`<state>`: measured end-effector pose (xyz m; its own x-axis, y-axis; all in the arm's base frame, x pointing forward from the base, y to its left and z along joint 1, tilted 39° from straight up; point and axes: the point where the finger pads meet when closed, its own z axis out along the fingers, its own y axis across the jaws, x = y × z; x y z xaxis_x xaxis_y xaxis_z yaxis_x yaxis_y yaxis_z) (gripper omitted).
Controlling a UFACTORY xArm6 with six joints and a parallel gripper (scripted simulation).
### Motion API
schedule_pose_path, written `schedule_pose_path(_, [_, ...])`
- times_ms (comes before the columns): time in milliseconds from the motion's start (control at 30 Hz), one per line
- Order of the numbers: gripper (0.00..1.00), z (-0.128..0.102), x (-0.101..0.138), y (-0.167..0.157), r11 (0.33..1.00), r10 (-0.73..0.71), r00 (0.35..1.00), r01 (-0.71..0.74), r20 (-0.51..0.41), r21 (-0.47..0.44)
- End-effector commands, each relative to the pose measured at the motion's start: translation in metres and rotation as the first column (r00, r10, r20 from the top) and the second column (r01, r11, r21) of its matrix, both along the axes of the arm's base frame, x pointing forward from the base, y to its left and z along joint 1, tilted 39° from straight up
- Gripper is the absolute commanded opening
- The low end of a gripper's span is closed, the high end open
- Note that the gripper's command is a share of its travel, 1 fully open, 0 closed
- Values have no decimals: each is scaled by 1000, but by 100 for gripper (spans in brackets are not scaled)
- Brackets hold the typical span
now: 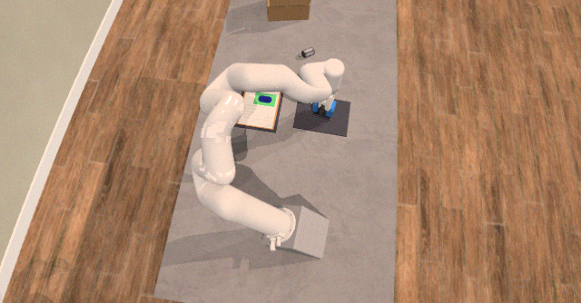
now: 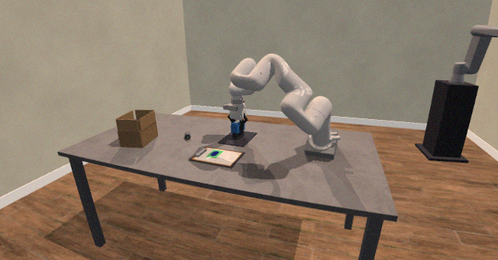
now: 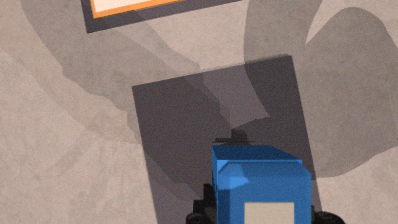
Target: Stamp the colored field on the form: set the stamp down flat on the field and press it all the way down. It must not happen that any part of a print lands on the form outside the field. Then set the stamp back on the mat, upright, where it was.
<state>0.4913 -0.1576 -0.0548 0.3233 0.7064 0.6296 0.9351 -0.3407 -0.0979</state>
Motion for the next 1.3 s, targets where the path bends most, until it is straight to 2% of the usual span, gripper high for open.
schedule_pose_path(0, [30, -1, 2, 0, 1000, -2, 1000, 2, 4, -3])
schedule_pose_path(467, [30, -4, 3, 2, 1000, -2, 1000, 2, 4, -3])
schedule_pose_path(500, [91, -4, 3, 2, 1000, -2, 1000, 2, 4, -3])
schedule_pose_path(1267, [91, -4, 3, 2, 1000, -2, 1000, 2, 4, -3])
